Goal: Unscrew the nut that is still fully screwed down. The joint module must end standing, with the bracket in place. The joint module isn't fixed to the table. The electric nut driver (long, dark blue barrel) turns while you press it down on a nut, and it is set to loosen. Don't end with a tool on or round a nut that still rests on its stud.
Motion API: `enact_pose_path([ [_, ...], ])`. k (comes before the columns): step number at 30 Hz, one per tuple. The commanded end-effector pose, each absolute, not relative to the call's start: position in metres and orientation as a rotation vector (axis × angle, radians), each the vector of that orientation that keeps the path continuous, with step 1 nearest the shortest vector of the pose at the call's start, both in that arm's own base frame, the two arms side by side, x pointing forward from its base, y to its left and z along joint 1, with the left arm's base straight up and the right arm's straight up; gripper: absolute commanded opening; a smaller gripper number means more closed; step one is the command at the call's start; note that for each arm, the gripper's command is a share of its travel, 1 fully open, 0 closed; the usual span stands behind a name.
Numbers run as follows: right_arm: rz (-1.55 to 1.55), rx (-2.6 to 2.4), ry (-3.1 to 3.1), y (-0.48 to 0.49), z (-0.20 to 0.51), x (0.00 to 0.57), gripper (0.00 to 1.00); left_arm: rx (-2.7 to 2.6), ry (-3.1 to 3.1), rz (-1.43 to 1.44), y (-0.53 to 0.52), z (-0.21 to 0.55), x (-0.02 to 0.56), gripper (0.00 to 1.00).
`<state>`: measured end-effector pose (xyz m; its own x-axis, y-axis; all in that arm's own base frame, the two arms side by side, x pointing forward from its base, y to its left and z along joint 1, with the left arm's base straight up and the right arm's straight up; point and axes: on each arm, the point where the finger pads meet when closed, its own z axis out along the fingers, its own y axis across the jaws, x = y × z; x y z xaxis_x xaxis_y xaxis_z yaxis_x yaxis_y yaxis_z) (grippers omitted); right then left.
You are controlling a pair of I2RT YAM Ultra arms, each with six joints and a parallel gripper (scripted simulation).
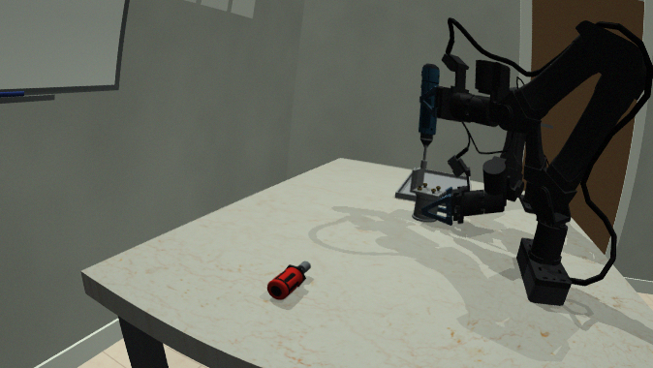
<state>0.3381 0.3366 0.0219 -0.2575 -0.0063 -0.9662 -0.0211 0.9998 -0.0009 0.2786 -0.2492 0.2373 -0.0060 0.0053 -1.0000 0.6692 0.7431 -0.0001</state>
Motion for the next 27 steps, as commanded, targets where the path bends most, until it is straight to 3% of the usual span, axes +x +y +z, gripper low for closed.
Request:
enact_pose_path([
  [1, 0.046, 0.013, 1.809, 0.344, 0.036, 0.345, 0.59, 0.524, 1.378, -0.597, -0.246, 0.275, 0.279, 0.42],
  [27, 0.046, 0.013, 1.809, 0.344, 0.036, 0.345, 0.59, 0.519, 1.388, -0.599, -0.247, 0.269, 0.282, 0.42],
])
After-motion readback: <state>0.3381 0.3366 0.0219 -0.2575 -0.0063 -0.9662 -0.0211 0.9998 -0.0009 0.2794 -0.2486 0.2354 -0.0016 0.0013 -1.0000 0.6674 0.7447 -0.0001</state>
